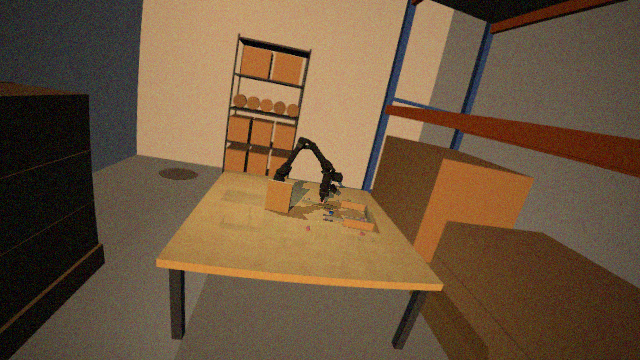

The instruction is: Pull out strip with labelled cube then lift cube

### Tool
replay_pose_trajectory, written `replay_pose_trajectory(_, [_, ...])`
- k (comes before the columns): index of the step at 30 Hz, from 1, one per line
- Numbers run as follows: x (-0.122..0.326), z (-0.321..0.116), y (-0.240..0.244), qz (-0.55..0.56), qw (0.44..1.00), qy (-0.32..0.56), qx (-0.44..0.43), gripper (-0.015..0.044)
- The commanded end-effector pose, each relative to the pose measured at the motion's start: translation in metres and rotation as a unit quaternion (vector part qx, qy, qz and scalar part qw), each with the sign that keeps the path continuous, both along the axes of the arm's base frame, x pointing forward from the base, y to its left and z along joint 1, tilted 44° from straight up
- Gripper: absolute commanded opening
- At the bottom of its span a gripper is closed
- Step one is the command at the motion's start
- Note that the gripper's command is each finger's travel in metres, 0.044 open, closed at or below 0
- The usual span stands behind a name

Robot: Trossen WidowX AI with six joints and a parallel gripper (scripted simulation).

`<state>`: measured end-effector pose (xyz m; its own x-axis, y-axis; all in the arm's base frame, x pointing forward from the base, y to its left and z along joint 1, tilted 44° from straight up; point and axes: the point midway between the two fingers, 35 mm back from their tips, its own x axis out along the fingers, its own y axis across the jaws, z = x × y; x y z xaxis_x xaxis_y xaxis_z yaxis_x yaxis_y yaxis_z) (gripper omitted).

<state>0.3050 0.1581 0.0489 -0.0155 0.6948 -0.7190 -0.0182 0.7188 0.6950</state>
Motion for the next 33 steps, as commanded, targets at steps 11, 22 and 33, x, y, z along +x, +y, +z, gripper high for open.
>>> replay_pose_trajectory(11, [-0.033,-0.006,-0.014,0.001,1.000,-0.006,0.003,0.0000])
replay_pose_trajectory(22, [-0.032,0.017,-0.036,0.000,1.000,-0.006,0.003,0.0000])
replay_pose_trajectory(33, [-0.032,0.017,-0.036,0.000,1.000,-0.006,0.003,0.0000])
